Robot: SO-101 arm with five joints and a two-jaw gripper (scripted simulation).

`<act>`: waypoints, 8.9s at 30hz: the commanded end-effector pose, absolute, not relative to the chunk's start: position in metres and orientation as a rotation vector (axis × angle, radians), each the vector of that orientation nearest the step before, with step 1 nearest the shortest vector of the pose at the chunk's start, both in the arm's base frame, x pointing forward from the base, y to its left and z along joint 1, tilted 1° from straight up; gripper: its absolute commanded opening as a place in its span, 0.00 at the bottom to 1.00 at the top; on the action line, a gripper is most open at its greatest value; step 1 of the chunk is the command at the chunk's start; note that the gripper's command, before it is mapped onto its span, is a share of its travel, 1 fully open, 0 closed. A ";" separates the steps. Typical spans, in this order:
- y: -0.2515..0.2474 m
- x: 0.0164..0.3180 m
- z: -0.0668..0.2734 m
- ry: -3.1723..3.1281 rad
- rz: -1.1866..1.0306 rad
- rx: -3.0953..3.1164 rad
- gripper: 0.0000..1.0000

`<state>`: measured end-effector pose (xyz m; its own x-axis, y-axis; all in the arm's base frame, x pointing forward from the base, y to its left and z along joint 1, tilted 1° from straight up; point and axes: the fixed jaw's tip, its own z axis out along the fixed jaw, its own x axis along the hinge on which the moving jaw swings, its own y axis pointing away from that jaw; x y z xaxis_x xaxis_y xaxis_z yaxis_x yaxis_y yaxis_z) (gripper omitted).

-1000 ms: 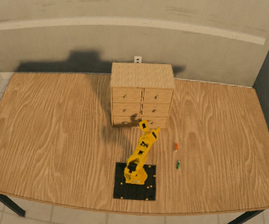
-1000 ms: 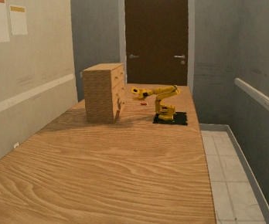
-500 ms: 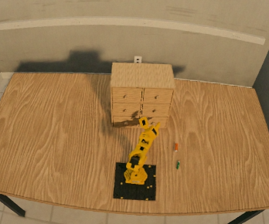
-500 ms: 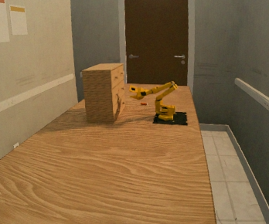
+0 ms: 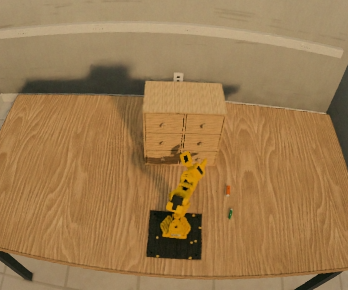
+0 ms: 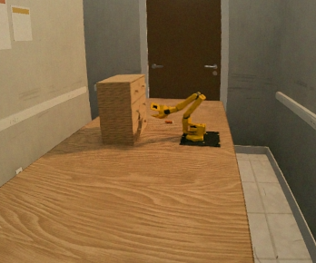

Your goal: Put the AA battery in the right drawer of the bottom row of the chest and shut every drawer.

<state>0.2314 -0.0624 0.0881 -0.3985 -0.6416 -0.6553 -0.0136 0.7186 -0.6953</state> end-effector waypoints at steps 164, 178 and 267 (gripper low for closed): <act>-0.061 0.236 0.058 1.908 -0.731 -0.537 0.21; -0.060 0.238 0.061 1.898 -0.731 -0.540 0.21; -0.057 0.272 0.039 1.879 -0.702 -0.582 0.21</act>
<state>0.2701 -0.0588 0.0385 -0.3893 -0.6565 -0.6461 -0.0773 0.7222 -0.6873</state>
